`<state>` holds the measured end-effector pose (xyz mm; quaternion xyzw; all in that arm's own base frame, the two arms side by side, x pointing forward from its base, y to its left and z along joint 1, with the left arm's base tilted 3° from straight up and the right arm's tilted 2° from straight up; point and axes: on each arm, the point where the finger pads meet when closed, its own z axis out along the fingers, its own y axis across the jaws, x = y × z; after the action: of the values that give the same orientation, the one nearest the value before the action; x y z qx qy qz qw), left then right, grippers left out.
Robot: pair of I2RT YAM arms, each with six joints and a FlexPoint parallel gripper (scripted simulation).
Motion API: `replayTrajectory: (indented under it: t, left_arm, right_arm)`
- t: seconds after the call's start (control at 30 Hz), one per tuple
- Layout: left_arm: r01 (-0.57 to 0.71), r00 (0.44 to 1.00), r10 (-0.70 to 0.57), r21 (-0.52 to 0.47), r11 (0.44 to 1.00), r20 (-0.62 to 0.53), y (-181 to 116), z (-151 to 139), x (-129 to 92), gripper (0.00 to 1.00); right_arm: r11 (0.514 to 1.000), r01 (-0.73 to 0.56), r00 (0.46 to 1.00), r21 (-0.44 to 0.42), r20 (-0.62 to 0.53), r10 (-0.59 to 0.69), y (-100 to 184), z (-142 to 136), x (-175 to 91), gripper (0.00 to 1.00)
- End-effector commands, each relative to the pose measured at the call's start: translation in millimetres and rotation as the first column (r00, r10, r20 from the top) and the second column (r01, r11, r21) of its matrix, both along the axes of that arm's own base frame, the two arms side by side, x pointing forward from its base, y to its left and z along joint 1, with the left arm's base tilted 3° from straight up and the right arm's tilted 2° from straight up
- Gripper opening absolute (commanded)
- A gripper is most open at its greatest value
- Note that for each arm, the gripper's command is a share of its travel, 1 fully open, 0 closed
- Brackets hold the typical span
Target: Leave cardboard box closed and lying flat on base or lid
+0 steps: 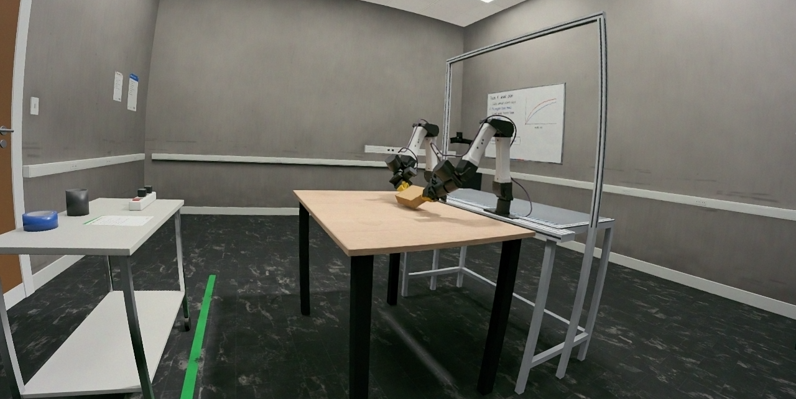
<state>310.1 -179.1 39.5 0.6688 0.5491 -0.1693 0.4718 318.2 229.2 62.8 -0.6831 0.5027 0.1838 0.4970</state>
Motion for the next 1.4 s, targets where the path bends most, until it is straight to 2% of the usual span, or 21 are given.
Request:
replayTrajectory:
  t: [0.0, 0.43, 0.47, 0.63, 1.37]
  left_arm:
    - [0.048, 0.999, -0.047, -0.023, 0.999, 0.025, -12, 1, -4, 0.0]
    - [0.048, 0.999, -0.047, -0.022, 0.999, 0.023, -12, -3, -4, 0.0]
    - [0.048, 0.998, -0.047, -0.024, 0.999, 0.033, -12, 0, -2, 0.0]
    - [0.048, 0.999, -0.047, -0.022, 0.999, 0.023, -12, -4, -5, 0.0]
    - [0.048, 0.999, -0.047, -0.022, 0.999, 0.022, -12, -5, -5, 0.0]
  right_arm:
    - [0.999, -0.045, 0.999, 0.02, 0.004, 0.044, 9, -5, -10, 0.0]
    - [0.999, -0.045, 0.999, 0.023, 0.015, 0.044, 10, -4, -7, 0.0]
    - [0.999, -0.045, 0.998, 0.03, 0.039, 0.044, 10, 5, -6, 0.0]
    - [0.999, -0.045, 0.999, 0.023, 0.014, 0.044, 10, -6, -7, 0.0]
    - [0.999, -0.045, 0.999, 0.025, 0.021, 0.044, 10, -4, -7, 0.0]
